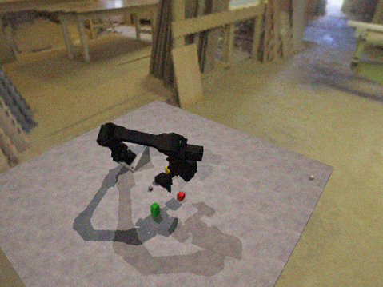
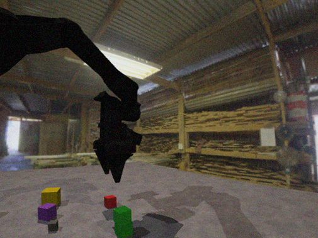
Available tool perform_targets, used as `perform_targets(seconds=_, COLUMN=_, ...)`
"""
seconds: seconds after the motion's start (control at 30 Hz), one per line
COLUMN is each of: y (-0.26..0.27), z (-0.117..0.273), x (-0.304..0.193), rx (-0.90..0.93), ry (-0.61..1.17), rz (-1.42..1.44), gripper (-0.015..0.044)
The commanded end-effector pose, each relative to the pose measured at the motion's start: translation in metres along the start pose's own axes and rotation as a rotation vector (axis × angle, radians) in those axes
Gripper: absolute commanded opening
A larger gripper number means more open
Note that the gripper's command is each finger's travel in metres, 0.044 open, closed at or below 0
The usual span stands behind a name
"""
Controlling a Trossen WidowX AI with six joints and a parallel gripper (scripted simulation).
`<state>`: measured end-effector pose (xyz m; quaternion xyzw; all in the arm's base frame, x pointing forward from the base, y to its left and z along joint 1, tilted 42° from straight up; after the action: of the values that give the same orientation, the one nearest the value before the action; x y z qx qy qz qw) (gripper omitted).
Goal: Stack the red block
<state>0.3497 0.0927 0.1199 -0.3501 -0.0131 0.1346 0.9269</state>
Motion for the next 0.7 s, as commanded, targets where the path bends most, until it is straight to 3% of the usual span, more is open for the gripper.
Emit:
perform_targets(seconds=0.0, y=0.018, z=-0.003, x=0.003, rx=-0.001, ry=0.028, rz=0.131, gripper=0.044)
perform_targets(seconds=0.27, y=0.02, z=-0.005, x=0.007, rx=-0.001, ry=0.028, rz=0.131, gripper=0.044)
perform_targets(seconds=0.67, y=0.019, z=-0.043, x=0.005, rx=-0.003, ry=0.028, rz=0.131, gripper=0.044)
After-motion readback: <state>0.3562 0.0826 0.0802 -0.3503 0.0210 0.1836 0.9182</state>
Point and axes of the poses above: the point midway between the two fingers, 35 mm back from their tips, its own z axis back along the fingers, its own y axis across the jaws, x = y × z, the point moved 4 cm from there along z, back along the fingers, and after that the axes turned 13 degrees about z, right-handed, at the moved point
